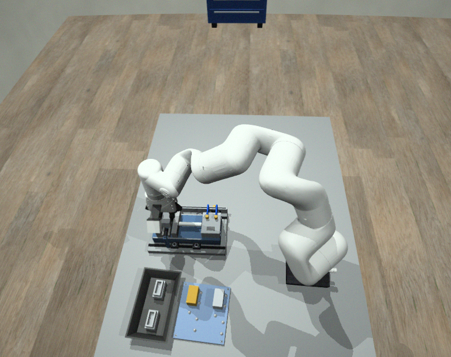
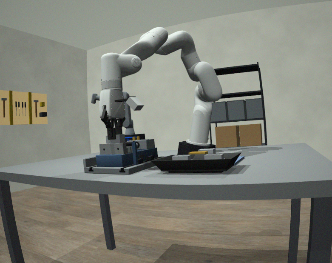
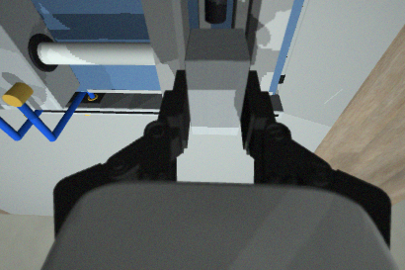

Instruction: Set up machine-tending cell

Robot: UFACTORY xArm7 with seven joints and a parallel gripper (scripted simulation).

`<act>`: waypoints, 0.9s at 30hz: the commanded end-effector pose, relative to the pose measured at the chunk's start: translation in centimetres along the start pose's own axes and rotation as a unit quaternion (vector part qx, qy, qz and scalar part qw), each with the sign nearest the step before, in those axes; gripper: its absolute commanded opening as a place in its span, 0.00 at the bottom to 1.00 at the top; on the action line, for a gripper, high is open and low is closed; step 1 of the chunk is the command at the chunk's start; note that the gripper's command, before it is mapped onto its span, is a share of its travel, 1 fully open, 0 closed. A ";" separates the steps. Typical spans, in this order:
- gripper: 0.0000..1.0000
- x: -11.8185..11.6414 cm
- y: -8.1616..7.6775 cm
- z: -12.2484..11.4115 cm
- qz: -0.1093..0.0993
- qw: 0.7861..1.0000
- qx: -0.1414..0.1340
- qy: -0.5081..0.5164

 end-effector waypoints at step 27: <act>0.00 0.1 0.4 -0.1 -0.002 1.000 -0.002 0.000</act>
Point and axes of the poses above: the point where the finger pads meet when closed, its own y axis out along the fingers, its own x axis across the jaws, z = x × y, the point moved 10 cm from there along -y, back along the fingers, and after that the axes turned 14 degrees about -y, right-handed, at the moved point
